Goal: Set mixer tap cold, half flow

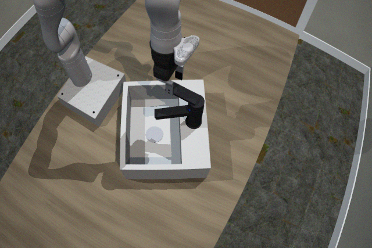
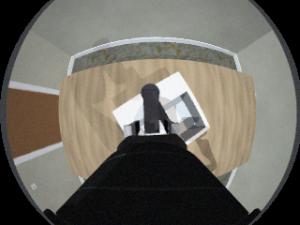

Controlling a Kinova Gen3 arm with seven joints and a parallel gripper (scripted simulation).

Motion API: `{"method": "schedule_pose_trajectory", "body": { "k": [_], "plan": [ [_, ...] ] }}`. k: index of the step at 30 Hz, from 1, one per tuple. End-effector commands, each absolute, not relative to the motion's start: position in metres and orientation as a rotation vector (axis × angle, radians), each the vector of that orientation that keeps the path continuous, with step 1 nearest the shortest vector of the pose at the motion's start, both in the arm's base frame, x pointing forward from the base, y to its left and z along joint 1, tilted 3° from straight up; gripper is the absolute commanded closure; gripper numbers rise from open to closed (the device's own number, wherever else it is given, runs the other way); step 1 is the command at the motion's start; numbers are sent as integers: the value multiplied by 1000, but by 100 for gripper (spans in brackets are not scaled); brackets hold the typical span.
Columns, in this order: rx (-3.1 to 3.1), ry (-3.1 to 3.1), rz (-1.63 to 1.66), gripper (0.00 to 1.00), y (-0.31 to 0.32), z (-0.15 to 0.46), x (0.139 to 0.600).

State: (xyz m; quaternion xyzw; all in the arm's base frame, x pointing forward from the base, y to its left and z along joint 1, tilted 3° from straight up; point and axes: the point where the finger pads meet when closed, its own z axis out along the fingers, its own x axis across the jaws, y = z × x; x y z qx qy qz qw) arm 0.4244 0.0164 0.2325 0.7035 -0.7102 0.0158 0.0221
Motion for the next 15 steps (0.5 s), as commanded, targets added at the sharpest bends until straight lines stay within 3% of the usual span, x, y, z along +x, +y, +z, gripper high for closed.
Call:
{"method": "schedule_pose_trajectory", "body": {
  "k": [1,15],
  "plan": [
    [2181,-2201,51,0,17,233,425],
    [2181,-2201,51,0,16,231,425]
  ]
}}
